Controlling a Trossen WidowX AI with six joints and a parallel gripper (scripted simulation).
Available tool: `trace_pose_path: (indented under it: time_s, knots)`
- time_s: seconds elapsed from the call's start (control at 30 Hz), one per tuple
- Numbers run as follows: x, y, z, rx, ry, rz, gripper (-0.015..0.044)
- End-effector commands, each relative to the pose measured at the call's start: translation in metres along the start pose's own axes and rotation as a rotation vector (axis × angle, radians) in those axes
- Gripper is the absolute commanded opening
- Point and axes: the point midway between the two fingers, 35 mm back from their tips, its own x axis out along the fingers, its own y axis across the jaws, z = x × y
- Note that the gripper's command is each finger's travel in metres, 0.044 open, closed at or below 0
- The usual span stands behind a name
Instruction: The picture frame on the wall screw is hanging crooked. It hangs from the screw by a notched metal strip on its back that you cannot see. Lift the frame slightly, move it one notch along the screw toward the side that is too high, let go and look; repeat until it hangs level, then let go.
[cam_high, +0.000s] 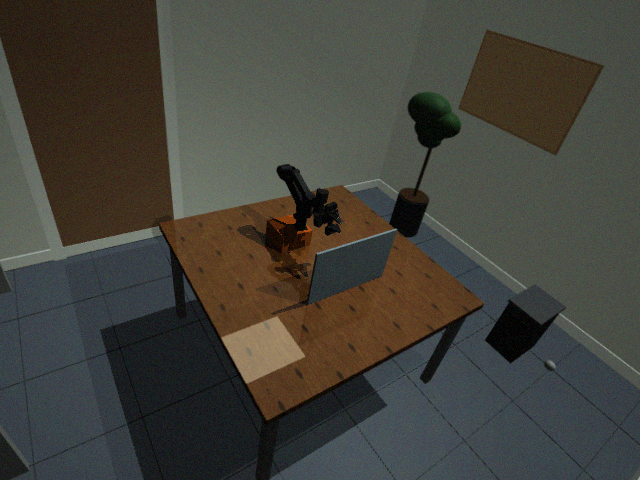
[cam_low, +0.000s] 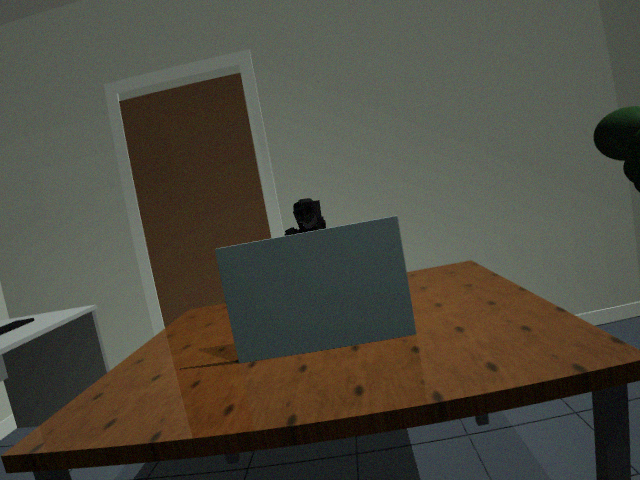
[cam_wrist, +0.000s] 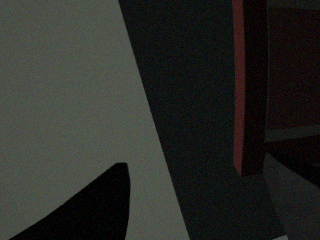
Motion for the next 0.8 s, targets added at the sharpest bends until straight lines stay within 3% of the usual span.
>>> trace_pose_path:
  time_s: [0.0, 0.5, 0.77]
  knots:
    - [0.0, 0.0, 0.001, -0.008, -0.004, 0.003, 0.026]
    - [0.0, 0.0, 0.001, -0.008, -0.004, 0.004, 0.026]
    - [0.027, -0.007, 0.0, -0.008, -0.004, 0.005, 0.026]
